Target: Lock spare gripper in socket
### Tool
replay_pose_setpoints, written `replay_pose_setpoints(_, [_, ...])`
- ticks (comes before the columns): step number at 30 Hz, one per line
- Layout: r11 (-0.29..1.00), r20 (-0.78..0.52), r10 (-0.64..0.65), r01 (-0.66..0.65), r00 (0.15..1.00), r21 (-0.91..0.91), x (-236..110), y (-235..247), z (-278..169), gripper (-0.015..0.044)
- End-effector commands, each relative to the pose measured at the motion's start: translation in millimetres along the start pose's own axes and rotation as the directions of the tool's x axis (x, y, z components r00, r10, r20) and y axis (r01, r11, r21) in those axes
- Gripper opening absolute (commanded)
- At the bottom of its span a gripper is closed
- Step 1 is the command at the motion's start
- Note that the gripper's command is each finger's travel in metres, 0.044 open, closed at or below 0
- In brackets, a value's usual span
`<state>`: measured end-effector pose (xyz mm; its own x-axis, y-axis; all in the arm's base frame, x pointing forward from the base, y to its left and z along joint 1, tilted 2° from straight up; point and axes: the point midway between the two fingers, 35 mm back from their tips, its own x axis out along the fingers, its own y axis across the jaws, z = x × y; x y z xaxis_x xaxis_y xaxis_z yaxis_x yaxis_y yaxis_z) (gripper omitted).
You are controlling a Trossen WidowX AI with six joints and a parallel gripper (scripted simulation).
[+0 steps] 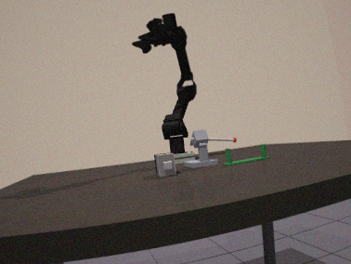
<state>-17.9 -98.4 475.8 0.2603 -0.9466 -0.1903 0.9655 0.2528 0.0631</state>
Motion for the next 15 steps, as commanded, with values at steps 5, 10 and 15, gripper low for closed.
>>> replay_pose_setpoints(5, [0.883,-0.228,0.202,-0.277,0.953,-0.378,53.6,78.8,-25.3,0.03])
replay_pose_setpoints(10, [0.703,-0.368,0.29,-0.458,0.883,-0.544,71.9,127.8,-50.2,0.03])
replay_pose_setpoints(15, [0.456,-0.507,0.345,-0.613,0.79,-0.646,79.6,175.1,-81.7,0.03])
